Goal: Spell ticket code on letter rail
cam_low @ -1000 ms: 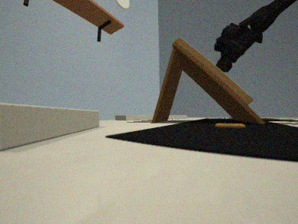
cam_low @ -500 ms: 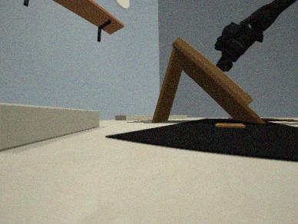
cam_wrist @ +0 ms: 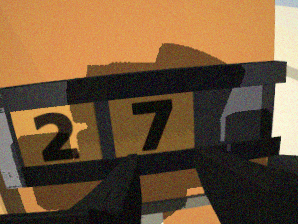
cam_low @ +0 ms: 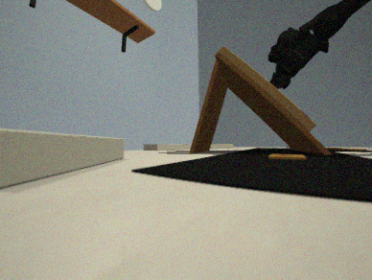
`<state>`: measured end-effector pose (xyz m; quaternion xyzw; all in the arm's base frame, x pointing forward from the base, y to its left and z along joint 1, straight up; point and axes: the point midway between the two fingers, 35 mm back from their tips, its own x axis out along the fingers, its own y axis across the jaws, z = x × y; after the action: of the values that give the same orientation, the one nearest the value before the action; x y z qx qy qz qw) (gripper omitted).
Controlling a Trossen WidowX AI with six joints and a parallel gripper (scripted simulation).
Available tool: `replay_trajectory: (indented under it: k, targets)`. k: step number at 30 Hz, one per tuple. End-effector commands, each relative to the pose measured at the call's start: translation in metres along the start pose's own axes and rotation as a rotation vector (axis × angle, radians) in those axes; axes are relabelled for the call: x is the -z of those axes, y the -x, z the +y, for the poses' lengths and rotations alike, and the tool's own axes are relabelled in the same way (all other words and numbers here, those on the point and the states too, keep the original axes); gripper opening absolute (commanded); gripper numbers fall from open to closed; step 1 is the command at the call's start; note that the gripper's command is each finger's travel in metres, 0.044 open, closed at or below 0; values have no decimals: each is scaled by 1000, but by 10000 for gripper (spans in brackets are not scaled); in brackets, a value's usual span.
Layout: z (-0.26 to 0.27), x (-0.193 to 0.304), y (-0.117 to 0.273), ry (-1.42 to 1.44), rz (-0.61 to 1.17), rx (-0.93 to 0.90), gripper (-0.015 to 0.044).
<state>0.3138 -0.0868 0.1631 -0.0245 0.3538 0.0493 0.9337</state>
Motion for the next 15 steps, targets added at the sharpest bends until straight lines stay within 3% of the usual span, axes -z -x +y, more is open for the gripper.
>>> replay_trajectory:
  k: [1,3,15]
  targets:
    - [0,0,0,0,0,0,33]
    - [0,0,0,0,0,0,0]
    - [-4,-4,-2,-8,53,2,0]
